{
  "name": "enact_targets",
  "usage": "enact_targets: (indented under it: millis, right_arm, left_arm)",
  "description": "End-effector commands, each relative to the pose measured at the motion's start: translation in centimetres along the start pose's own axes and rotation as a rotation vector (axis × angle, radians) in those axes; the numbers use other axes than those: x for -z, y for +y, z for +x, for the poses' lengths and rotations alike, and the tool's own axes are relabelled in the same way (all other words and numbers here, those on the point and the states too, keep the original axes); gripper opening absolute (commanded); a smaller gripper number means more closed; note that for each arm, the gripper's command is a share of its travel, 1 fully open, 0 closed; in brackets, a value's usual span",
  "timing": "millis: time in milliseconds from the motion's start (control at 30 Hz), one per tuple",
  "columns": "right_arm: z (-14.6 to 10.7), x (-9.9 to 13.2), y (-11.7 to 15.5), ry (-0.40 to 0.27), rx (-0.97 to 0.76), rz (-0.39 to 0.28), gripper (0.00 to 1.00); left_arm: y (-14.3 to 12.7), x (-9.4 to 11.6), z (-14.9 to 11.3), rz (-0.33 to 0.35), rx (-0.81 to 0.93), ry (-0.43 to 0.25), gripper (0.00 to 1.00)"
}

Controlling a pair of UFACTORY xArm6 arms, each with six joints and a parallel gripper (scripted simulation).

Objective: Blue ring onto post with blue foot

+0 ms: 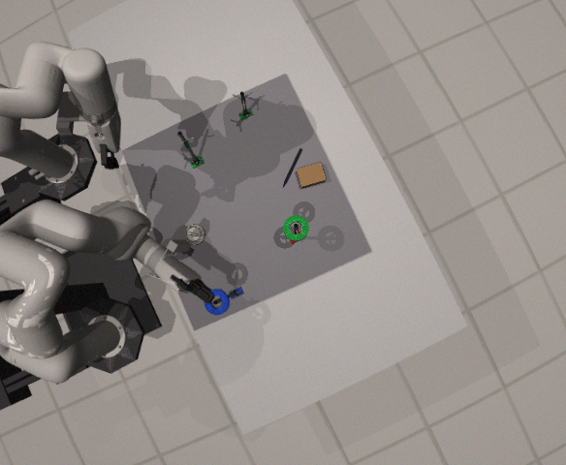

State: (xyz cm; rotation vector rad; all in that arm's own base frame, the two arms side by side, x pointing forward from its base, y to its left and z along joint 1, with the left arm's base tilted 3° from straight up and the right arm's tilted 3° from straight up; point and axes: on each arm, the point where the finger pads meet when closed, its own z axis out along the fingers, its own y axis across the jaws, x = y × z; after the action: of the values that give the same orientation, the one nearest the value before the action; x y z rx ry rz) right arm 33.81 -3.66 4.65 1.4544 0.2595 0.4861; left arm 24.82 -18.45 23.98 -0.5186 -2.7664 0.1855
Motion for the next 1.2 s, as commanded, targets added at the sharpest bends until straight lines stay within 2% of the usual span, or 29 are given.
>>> enact_targets:
  millis: [0,1067,1100,1167]
  right_arm:
    - [0.0,0.0,-0.3,0.0,-0.001,0.0,0.0]
    - [0.0,0.0,-2.9,0.0,-0.002,-0.001,0.0]
    - [0.0,0.0,-2.9,0.0,-0.002,-0.001,0.23]
    - [0.0,0.0,-2.9,0.0,-0.002,-0.001,0.23]
  left_arm:
    - [0.0,0.1,0.0,0.0,-0.001,-0.003,1.0]
    - [0.0,0.1,0.0,0.0,-0.001,-0.003,1.0]
    - [0.0,0.1,0.0,0.0,-0.001,-0.003,1.0]
    - [0.0,0.1,0.0,0.0,-0.001,-0.003,1.0]
